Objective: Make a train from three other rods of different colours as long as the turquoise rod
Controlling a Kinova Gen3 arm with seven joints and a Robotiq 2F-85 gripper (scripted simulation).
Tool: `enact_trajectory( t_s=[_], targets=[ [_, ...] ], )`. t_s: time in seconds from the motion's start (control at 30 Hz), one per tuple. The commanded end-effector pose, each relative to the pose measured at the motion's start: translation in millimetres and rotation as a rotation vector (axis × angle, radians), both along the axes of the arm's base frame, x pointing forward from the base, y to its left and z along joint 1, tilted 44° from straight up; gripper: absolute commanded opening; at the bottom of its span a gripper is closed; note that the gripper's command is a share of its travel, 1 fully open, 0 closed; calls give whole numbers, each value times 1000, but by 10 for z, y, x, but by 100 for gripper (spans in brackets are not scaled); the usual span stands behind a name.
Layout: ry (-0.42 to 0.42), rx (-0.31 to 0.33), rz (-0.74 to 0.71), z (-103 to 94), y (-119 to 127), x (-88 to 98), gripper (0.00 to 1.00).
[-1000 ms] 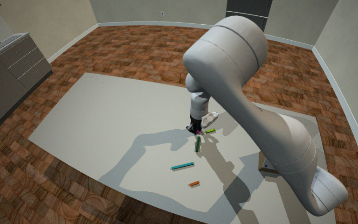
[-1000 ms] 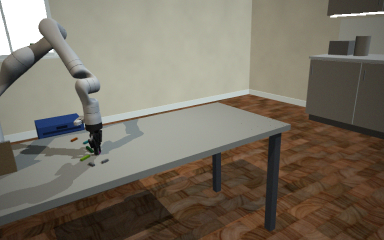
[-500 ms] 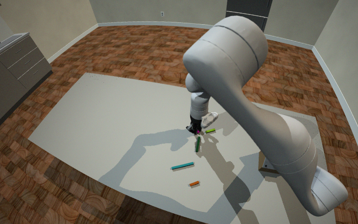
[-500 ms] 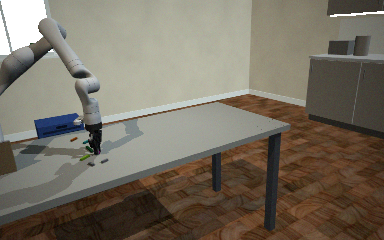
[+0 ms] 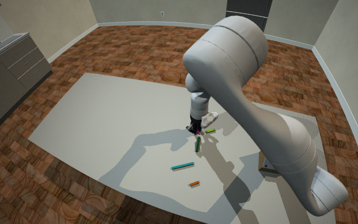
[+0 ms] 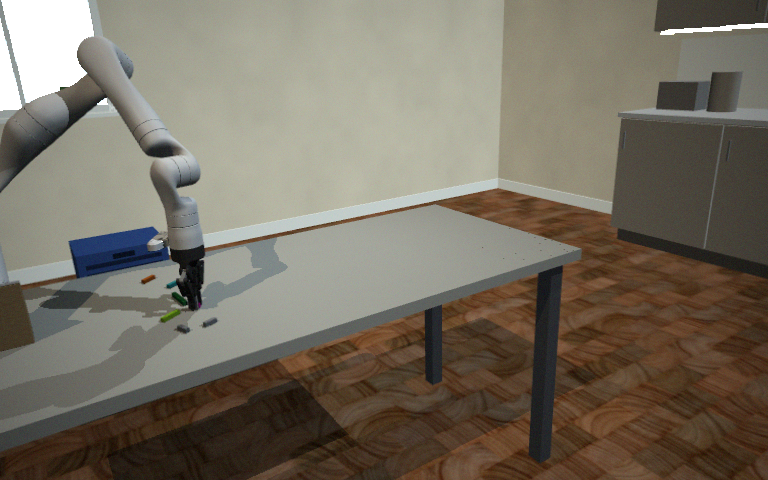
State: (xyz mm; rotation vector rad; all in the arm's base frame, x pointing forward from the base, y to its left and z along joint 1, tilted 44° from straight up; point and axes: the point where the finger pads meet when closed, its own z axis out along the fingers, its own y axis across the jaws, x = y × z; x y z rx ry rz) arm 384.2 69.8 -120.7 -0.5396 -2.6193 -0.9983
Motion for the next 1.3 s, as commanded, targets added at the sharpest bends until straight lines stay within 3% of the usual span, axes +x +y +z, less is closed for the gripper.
enact_trajectory(
  t_s=[0.0,0.03,0.07,1.27],
  targets=[
    [-1,-1,-1,3,-8,7,24],
    [-1,-1,-1,3,-8,7,24],
    [-1,-1,-1,3,-8,7,5],
    [-1,-1,-1,15,-20,9,5]
  ],
)
